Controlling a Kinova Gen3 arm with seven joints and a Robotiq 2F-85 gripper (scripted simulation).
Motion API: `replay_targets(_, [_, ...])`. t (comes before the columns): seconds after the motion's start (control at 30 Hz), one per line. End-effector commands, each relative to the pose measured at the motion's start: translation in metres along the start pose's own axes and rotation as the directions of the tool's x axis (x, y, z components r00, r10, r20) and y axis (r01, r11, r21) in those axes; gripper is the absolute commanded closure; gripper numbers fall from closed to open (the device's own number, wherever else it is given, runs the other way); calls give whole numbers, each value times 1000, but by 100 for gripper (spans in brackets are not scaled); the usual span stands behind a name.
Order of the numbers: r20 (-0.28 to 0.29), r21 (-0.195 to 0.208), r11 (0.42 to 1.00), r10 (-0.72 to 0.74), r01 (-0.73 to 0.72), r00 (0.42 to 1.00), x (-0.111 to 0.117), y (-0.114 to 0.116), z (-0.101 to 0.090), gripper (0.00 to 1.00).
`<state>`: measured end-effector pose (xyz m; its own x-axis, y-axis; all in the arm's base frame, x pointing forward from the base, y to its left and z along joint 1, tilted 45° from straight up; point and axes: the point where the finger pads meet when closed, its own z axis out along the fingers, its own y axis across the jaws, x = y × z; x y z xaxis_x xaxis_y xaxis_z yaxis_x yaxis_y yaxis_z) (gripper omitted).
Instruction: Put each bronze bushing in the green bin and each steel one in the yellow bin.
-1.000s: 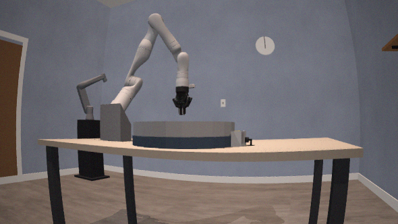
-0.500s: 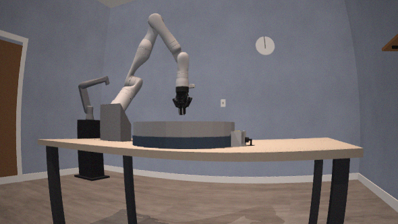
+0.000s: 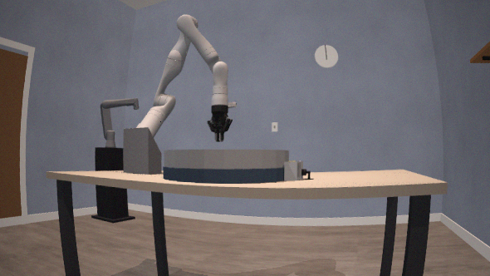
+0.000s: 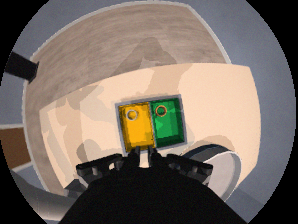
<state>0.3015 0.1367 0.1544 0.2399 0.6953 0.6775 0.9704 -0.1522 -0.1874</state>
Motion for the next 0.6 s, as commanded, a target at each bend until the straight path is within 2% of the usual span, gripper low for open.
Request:
replay_targets(0.0, [-12,6,1000,3,-3,1000,-31,11,2,86])
replay_targets(0.03, [-12,6,1000,3,-3,1000,-41,15,2,86])
replay_targets(0.2, [-12,6,1000,3,-3,1000,-41,15,2,86])
replay_targets(0.37, [-13,5,1000,3,-3,1000,-92,34,6,86])
replay_targets(0.47, [-13,5,1000,3,-3,1000,-92,34,6,86])
replay_targets(0.57, [-13,5,1000,3,-3,1000,-123,45,8,86])
